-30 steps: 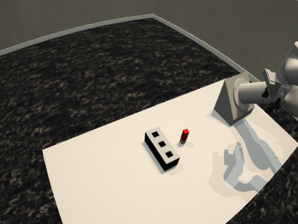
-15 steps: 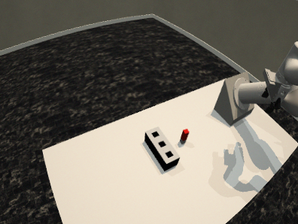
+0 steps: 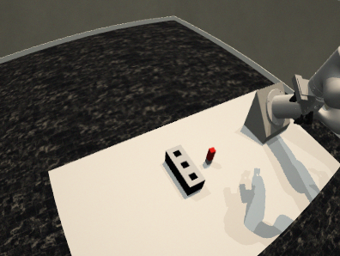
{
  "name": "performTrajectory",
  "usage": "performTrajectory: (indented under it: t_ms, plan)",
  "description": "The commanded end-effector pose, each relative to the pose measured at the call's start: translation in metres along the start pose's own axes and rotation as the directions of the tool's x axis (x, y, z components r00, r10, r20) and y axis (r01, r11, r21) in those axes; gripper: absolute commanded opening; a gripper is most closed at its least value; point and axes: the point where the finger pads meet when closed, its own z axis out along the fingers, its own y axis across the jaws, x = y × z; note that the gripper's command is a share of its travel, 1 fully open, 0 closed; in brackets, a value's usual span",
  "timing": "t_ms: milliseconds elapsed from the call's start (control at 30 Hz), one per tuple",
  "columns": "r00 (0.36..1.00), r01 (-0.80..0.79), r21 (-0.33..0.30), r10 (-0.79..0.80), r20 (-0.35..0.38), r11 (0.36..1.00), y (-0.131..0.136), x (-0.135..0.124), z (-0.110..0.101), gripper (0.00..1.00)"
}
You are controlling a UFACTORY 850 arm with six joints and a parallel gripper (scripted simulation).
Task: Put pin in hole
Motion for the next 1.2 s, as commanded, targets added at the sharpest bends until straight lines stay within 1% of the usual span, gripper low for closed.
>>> performTrajectory:
  t_ms: [0,33,100,200,567,600,667,700,767,1133,1167]
  plan:
    - [1.000,0.001,-0.001,-0.001,-0.001,1.000,0.000,0.001,-0.001,1.00]
    - [0.985,0.157,-0.209,-0.169,-0.041,0.965,-0.024,0.061,-0.024,1.00]
    - [0.985,0.157,-0.209,-0.169,-0.041,0.965,-0.025,0.064,-0.025,1.00]
    - [0.985,0.157,-0.209,-0.169,-0.041,0.965,-0.042,0.091,-0.036,1.00]
    - [0.985,0.157,-0.209,-0.169,-0.041,0.965,-0.042,0.091,-0.036,1.00]
    - [0.930,0.306,-0.379,-0.360,-0.079,0.874,-0.086,0.144,-0.043,1.00]
    - [0.930,0.306,-0.379,-0.360,-0.079,0.874,-0.089,0.147,-0.044,1.00]
    - [0.930,0.306,-0.379,-0.360,-0.079,0.874,-0.097,0.154,-0.045,1.00]
    - [0.930,0.306,-0.379,-0.360,-0.079,0.874,-0.123,0.178,-0.047,1.00]
    - [0.930,0.306,-0.379,-0.360,-0.079,0.874,-0.125,0.180,-0.047,1.00]
    - [0.822,0.437,-0.505,-0.558,-0.112,0.745,-0.185,0.218,-0.039,1.00]
